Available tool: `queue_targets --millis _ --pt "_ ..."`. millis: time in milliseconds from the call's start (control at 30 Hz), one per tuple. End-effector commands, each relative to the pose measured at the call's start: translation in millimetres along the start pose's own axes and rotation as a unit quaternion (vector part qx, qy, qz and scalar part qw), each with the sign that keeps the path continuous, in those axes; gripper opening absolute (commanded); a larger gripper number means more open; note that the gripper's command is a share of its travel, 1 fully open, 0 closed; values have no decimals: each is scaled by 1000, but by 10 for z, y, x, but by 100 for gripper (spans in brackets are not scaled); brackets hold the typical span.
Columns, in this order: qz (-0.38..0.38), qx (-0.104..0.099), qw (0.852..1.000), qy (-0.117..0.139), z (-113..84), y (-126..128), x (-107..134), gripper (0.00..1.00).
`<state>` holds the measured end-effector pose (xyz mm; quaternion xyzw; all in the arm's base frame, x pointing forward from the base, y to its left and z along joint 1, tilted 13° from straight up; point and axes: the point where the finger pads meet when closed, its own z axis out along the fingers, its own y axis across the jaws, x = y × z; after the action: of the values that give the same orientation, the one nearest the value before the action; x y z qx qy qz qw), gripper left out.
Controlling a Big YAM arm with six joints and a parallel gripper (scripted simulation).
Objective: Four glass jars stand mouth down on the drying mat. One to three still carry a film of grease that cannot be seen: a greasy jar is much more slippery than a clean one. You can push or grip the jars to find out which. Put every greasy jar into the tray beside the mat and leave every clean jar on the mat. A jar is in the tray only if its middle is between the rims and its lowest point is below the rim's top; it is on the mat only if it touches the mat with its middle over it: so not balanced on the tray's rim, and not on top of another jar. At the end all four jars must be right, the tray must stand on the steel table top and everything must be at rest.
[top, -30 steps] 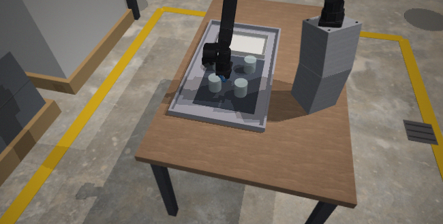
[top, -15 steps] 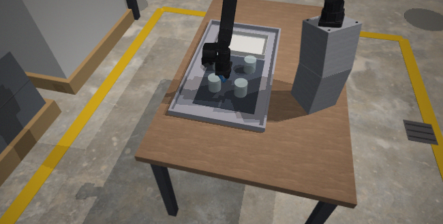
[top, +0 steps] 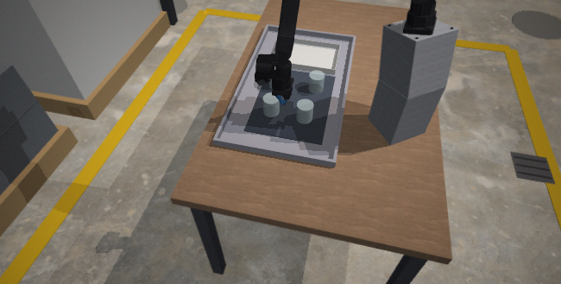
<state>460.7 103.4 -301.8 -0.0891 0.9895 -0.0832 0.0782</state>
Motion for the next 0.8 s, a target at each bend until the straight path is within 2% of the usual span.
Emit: queue_targets --millis 0,767 --pt "-1 1 1000 2 32 -41 -40 0" --pt "-1 1 1000 2 33 -40 -65 0"
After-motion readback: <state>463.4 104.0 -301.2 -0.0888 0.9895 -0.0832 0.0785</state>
